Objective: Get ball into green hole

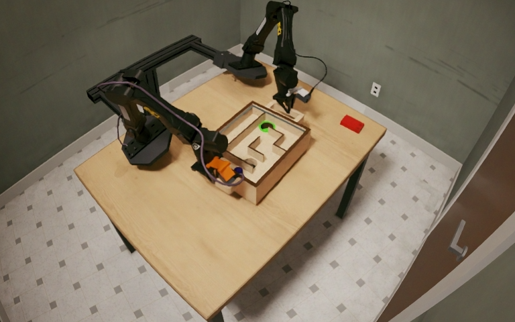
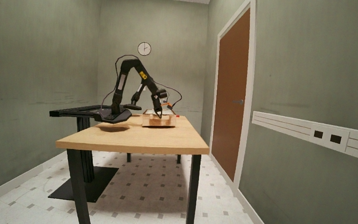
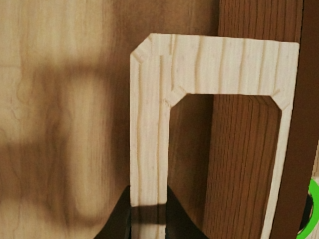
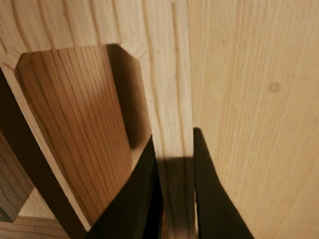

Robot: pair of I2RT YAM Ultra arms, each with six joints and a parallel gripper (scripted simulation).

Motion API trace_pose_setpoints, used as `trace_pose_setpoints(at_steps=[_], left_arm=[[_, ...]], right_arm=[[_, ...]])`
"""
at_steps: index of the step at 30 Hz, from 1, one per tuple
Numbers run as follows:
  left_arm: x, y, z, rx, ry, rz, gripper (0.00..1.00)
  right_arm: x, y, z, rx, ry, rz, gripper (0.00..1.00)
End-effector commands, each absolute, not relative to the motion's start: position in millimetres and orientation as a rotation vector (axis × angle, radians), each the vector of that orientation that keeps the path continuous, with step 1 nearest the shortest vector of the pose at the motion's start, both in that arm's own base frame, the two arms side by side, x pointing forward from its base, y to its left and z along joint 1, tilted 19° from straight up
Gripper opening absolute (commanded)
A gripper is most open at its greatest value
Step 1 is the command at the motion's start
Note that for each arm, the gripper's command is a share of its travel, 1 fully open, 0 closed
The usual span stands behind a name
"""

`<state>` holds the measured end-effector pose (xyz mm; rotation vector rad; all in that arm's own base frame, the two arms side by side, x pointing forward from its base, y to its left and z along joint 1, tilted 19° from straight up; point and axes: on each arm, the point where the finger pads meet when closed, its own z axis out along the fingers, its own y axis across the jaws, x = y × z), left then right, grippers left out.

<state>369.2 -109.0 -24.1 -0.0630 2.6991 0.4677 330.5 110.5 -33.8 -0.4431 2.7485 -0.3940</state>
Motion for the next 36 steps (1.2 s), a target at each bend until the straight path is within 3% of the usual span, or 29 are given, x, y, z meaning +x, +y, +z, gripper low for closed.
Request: trace_pose_setpoints(at_steps=[1, 7, 17, 36], left_arm=[[406.8, -136.8, 15.3, -0.06, 2.54, 0.383, 0.0], [393.5, -128.4, 13.5, -0.074, 2.584, 0.486, 0.0], [401.4, -123.2, -4.3, -0.067, 2.608, 0.314, 0.0], [404.2, -137.4, 20.3, -0.062, 2.56, 0.442, 0.0]], right_arm=[[377.6, 136.2, 12.2, -0.403, 2.546, -0.327, 0.0], [382.4, 130.2, -1.6, -0.393, 2.579, -0.262, 0.0], [358.9, 130.6, 10.6, -0.39, 2.609, -0.437, 0.0], [382.4, 134.0, 3.1, -0.405, 2.568, -0.283, 0.0]])
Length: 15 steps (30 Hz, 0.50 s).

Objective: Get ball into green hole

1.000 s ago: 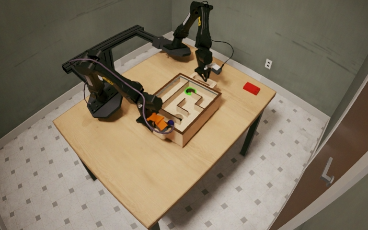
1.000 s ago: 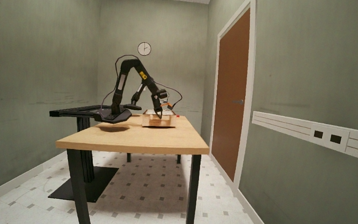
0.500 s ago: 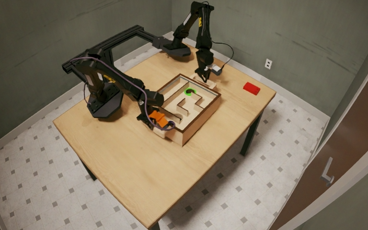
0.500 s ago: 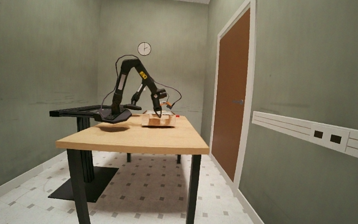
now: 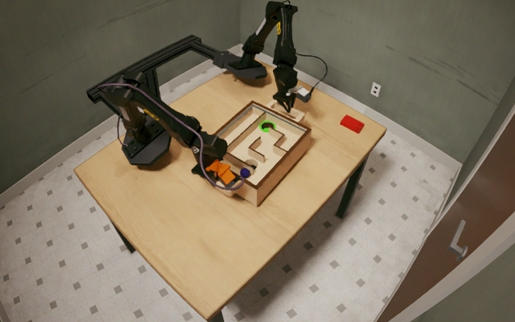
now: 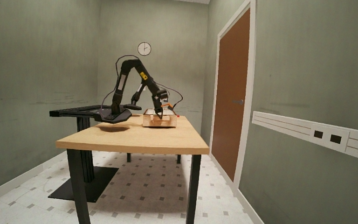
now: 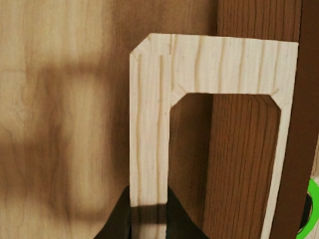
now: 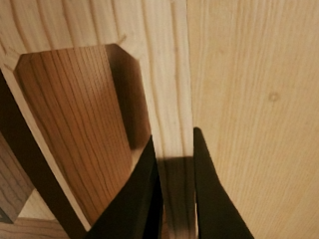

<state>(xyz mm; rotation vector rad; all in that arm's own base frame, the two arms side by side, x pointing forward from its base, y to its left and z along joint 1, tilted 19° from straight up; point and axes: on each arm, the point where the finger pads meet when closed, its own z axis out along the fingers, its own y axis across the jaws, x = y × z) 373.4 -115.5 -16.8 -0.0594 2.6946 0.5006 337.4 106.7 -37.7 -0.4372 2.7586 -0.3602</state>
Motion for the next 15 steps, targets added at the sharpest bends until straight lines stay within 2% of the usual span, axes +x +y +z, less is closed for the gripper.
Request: trace_pose_setpoints(at_steps=[1, 4, 5, 10, 13, 15], left_arm=[[403.6, -137.9, 19.4, -0.061, 2.56, 0.44, 0.0], [396.7, -129.0, -2.1, -0.058, 2.601, 0.386, 0.0], [398.7, -128.6, -1.4, -0.056, 2.568, 0.383, 0.0], [399.2, -120.0, -3.9, -0.07, 2.562, 0.355, 0.0], [398.6, -121.1, -7.6, -0.061, 2.583, 0.315, 0.0], [387.5, -119.0, 0.3, -0.069, 2.621, 0.428, 0.0]], right_arm=[[380.9, 135.3, 2.4, -0.41, 2.568, -0.283, 0.0], [376.4, 131.0, 6.5, -0.365, 2.572, -0.338, 0.0], [352.6, 118.8, -12.0, -0.393, 2.608, -0.382, 0.0], [372.0, 135.3, 14.8, -0.364, 2.536, -0.369, 0.0], [362.3, 134.8, 14.2, -0.382, 2.572, -0.425, 0.0], [368.5, 139.8, 10.6, -0.416, 2.592, -0.341, 0.0]])
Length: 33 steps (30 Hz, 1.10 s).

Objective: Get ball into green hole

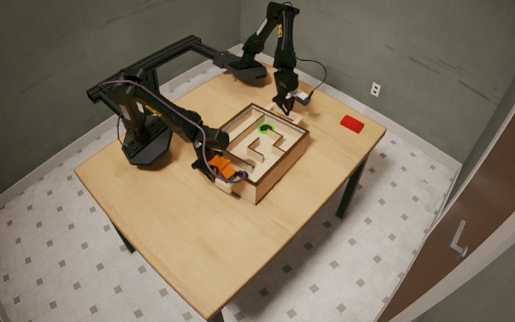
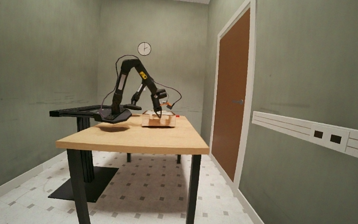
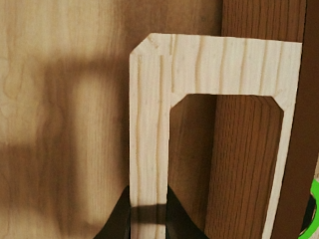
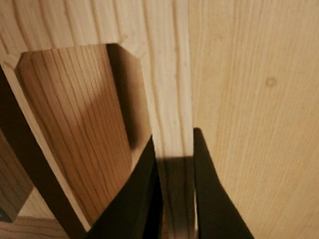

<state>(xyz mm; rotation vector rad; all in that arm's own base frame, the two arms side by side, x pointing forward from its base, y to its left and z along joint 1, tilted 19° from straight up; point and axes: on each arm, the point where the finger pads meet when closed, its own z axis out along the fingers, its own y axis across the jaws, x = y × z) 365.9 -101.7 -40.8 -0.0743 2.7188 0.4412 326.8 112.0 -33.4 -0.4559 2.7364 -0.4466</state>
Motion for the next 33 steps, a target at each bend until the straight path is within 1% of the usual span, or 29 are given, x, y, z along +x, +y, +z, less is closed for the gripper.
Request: trace_pose_setpoints(at_steps=[1, 3, 4, 5, 7, 10, 11, 12, 13, 15, 17, 18, 19, 24, 25, 27, 28, 29, 30, 31, 32, 33], left_arm=[[387.4, -121.7, 4.8, -0.075, 2.625, 0.437, 0.0], [389.1, -122.6, 10.7, -0.077, 2.638, 0.463, 0.0], [400.3, -127.8, 17.1, -0.079, 2.567, 0.447, 0.0], [398.8, -128.1, 17.8, -0.083, 2.573, 0.458, 0.0], [395.5, -128.2, 19.2, -0.075, 2.596, 0.487, 0.0], [402.5, -134.6, 19.9, -0.064, 2.583, 0.444, 0.0], [403.8, -129.7, 0.8, -0.068, 2.643, 0.407, 0.0], [414.5, -138.3, 15.3, -0.066, 2.543, 0.368, 0.0], [400.8, -129.9, 0.8, -0.051, 2.571, 0.388, 0.0], [402.4, -125.4, -1.0, -0.073, 2.589, 0.339, 0.0], [404.6, -127.0, -0.2, -0.072, 2.608, 0.315, 0.0], [403.8, -128.6, 11.7, -0.087, 2.549, 0.401, 0.0], [404.2, -130.9, 15.1, -0.098, 2.535, 0.405, 0.0], [393.3, -132.3, 19.7, -0.08, 2.556, 0.477, 0.0], [400.9, -139.3, 21.2, -0.069, 2.544, 0.427, 0.0], [400.9, -139.3, 21.2, -0.069, 2.544, 0.427, 0.0], [398.9, -137.5, 17.0, -0.052, 2.552, 0.443, 0.0], [406.8, -144.0, 24.2, -0.054, 2.505, 0.4, 0.0], [398.6, -139.3, 19.3, -0.048, 2.552, 0.443, 0.0], [393.9, -136.4, 18.9, -0.043, 2.57, 0.46, 0.0], [401.8, -140.7, 20.9, -0.051, 2.527, 0.42, 0.0], [402.4, -142.2, 18.1, -0.043, 2.548, 0.397, 0.0]], right_arm=[[372.9, 134.8, 12.3, -0.401, 2.599, -0.326, 0.0], [372.5, 130.5, 2.7, -0.41, 2.635, -0.324, 0.0], [383.4, 134.3, 10.7, -0.398, 2.559, -0.29, 0.0], [385.7, 135.3, 10.8, -0.397, 2.562, -0.275, 0.0], [378.9, 129.7, -17.1, -0.416, 2.638, -0.287, 0.0], [374.7, 125.8, -15.4, -0.405, 2.643, -0.326, 0.0], [362.2, 123.5, -5.8, -0.4, 2.675, -0.385, 0.0], [376.1, 132.3, 5.7, -0.404, 2.577, -0.358, 0.0], [376.3, 132.4, 11.0, -0.377, 2.564, -0.358, 0.0], [373.4, 133.7, 12.9, -0.372, 2.571, -0.382, 0.0], [358.2, 127.9, 8.6, -0.394, 2.633, -0.441, 0.0], [376.6, 142.3, 13.9, -0.418, 2.544, -0.313, 0.0], [357.3, 123.9, -10.0, -0.435, 2.599, -0.345, 0.0], [366.5, 123.7, -6.9, -0.414, 2.597, -0.268, 0.0], [373.2, 127.3, 2.7, -0.395, 2.576, -0.293, 0.0], [373.2, 127.3, 2.7, -0.395, 2.576, -0.293, 0.0], [369.1, 128.8, -3.1, -0.418, 2.582, -0.304, 0.0], [351.3, 120.4, -14.8, -0.438, 2.594, -0.335, 0.0], [366.5, 130.0, -3.5, -0.425, 2.584, -0.3, 0.0], [369.2, 132.0, -1.9, -0.425, 2.585, -0.296, 0.0], [376.8, 135.5, 8.3, -0.408, 2.54, -0.291, 0.0], [371.0, 131.5, 4.0, -0.384, 2.579, -0.324, 0.0]])
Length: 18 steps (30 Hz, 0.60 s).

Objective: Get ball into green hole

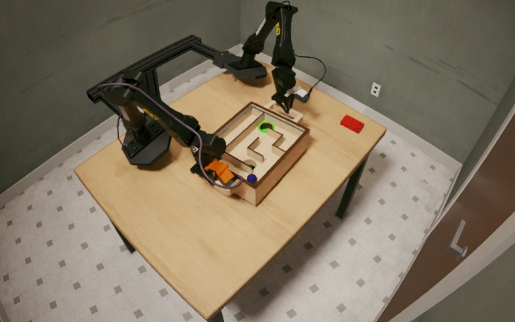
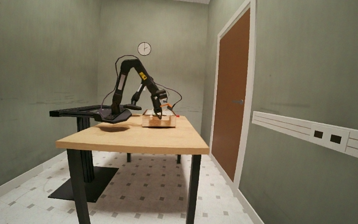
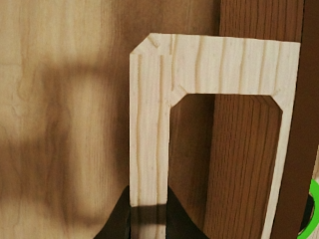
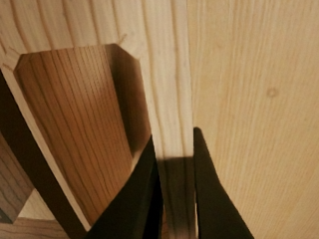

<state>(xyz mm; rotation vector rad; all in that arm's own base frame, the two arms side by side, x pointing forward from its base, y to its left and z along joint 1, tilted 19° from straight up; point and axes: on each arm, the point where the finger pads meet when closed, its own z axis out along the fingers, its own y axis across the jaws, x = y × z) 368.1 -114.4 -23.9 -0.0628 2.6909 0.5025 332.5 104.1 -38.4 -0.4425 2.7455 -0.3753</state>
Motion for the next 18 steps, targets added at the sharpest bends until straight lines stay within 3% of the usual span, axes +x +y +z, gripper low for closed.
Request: trace_pose_setpoints(at_steps=[1, 18], left_arm=[[408.9, -132.9, 16.2, -0.081, 2.565, 0.355, 0.0], [410.3, -121.5, 4.8, -0.093, 2.567, 0.328, 0.0]], right_arm=[[369.2, 129.7, 7.8, -0.376, 2.585, -0.348, 0.0], [368.9, 143.9, 20.3, -0.422, 2.58, -0.396, 0.0]])
